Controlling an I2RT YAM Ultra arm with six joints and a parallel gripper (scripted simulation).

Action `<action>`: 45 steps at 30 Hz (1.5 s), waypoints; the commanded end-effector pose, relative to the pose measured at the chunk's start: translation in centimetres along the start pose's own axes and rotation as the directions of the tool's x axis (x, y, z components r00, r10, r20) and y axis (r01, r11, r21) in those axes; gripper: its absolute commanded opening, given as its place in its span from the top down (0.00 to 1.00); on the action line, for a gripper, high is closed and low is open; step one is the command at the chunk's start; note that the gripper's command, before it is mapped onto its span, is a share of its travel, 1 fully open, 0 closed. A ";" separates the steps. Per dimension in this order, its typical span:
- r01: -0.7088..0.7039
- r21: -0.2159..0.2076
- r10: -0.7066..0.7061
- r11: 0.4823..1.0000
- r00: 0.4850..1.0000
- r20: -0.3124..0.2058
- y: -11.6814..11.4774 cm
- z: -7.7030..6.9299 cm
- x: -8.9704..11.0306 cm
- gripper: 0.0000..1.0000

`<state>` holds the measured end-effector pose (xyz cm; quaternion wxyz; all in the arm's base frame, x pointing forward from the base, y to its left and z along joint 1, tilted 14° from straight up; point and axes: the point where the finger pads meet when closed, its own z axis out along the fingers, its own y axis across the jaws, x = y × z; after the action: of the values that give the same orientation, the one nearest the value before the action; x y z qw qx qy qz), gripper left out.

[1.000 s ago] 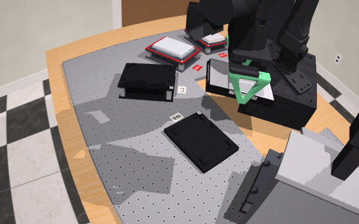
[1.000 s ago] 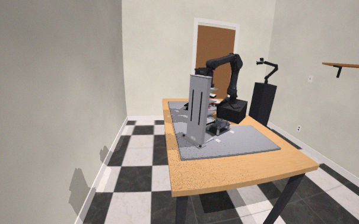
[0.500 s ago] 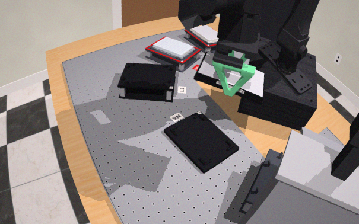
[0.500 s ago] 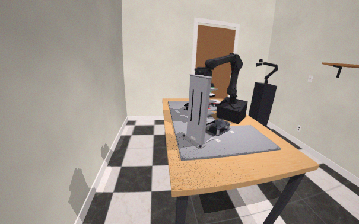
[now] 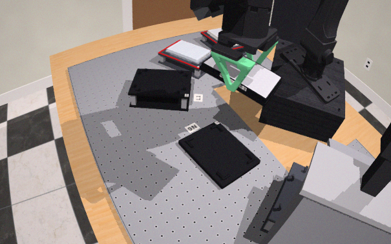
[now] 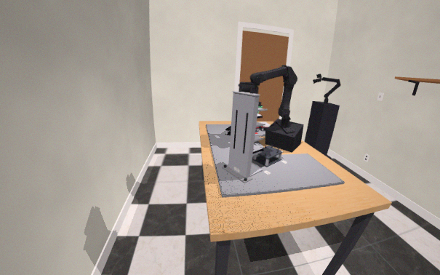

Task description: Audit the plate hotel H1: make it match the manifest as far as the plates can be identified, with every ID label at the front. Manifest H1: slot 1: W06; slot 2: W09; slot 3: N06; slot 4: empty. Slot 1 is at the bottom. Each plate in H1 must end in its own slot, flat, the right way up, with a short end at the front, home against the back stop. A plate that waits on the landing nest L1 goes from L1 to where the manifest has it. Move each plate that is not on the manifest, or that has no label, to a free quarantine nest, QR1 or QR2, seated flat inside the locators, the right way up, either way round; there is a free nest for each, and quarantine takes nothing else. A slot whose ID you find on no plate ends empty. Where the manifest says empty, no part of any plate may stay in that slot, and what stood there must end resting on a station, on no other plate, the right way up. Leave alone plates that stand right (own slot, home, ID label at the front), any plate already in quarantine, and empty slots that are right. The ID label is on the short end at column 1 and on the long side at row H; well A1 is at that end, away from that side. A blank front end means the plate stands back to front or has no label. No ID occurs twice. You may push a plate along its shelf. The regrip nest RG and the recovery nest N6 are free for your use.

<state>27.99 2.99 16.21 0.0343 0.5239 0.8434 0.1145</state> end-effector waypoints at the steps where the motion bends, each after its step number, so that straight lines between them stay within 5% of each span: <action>1: -0.087 -0.008 0.087 0.996 0.996 -0.002 -0.9 -0.2 -0.5 0.14; 8: -0.252 0.011 0.252 0.968 0.968 -0.009 -1.6 0.3 -2.8 0.14; 11: -0.306 -0.012 0.306 0.952 0.952 -0.004 -1.4 -0.3 -2.4 0.14; 30: -0.314 0.017 0.314 0.949 0.949 0.001 -1.6 5.3 -2.8 0.14; 32: -0.314 0.017 0.314 0.949 0.949 0.001 -1.6 5.3 -2.8 0.14; 33: -0.305 -0.018 0.306 0.952 0.952 0.008 -1.3 4.6 -2.6 0.14; 36: -0.308 0.018 0.308 0.951 0.951 0.000 -1.5 6.3 -2.6 0.14; 45: -0.312 0.017 0.312 0.950 0.950 0.001 -1.5 8.7 -2.8 0.14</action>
<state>28.90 1.41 8.01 -0.0003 0.6485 0.7530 0.1115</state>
